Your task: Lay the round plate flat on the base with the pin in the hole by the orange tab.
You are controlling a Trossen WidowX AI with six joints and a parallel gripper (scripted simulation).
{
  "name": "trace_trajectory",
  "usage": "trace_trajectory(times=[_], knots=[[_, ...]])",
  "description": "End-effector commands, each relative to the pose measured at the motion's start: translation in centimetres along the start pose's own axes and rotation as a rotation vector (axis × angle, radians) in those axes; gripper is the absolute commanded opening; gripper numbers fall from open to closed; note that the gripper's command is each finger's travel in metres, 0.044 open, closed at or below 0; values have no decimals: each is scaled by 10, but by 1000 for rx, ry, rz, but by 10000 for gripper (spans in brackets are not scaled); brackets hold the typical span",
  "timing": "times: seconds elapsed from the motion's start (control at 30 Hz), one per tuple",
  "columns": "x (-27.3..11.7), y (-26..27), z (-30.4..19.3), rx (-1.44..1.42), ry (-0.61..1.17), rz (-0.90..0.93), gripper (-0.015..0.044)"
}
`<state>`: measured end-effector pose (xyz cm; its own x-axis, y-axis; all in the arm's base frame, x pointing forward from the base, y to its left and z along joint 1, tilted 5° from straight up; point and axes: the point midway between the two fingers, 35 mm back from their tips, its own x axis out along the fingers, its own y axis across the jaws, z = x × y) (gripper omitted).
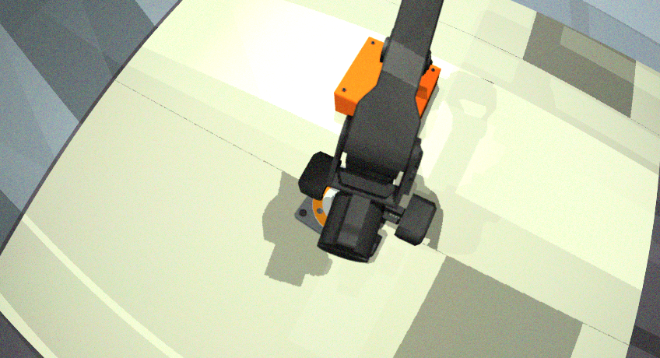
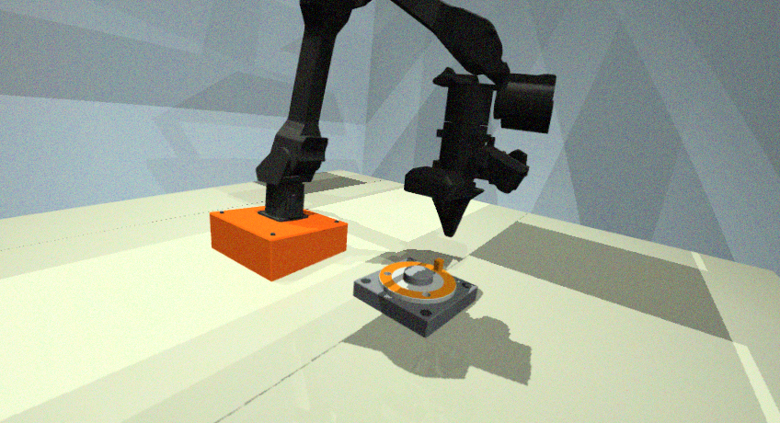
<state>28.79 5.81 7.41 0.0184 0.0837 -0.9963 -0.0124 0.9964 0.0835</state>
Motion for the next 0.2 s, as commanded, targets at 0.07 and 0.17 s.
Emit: trace_trajectory(times=[0.07,0.17], knots=[[0,0,1,0,-3,0,0],[0,0,1,0,-3,0,0]])
